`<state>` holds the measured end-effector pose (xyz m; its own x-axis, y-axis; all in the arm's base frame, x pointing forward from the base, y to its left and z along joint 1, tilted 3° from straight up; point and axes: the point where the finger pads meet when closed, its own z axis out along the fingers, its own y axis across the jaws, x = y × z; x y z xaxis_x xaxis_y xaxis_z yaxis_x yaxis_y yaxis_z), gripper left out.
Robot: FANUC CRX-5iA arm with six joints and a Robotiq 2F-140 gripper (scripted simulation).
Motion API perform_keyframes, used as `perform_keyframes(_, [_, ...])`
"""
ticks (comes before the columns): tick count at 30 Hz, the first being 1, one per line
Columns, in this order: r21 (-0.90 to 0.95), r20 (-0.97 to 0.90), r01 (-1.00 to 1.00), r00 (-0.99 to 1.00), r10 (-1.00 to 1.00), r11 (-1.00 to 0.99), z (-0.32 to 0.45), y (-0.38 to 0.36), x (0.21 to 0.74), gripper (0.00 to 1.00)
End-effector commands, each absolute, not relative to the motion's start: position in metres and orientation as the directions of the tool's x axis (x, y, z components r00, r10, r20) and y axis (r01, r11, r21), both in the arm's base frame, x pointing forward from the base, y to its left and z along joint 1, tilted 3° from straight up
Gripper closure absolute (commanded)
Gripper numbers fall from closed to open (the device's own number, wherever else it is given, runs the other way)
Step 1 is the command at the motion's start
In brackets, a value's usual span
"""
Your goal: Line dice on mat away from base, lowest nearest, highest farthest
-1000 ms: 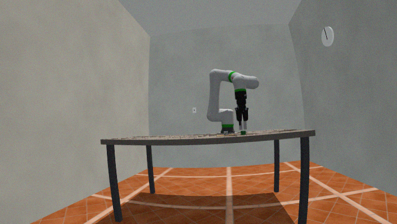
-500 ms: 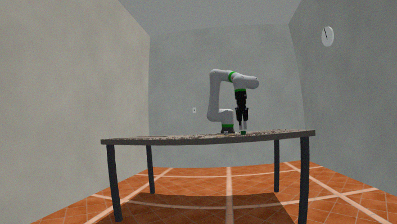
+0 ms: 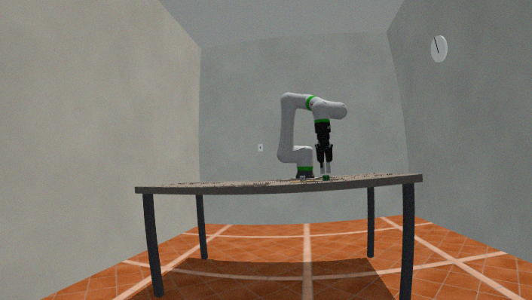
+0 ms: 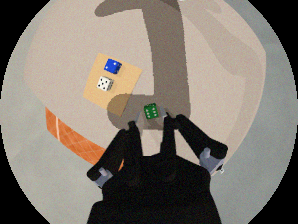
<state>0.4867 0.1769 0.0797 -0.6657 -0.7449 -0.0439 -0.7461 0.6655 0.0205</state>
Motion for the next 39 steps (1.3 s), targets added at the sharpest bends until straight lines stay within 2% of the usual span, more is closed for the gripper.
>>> perform_keyframes(1, [0.020,-0.044,-0.746,-0.666,-0.745,0.666,0.080,0.177,0.487,0.72])
perform_keyframes(39, [0.020,-0.044,-0.746,-0.666,-0.745,0.666,0.044,0.179,0.487,0.72])
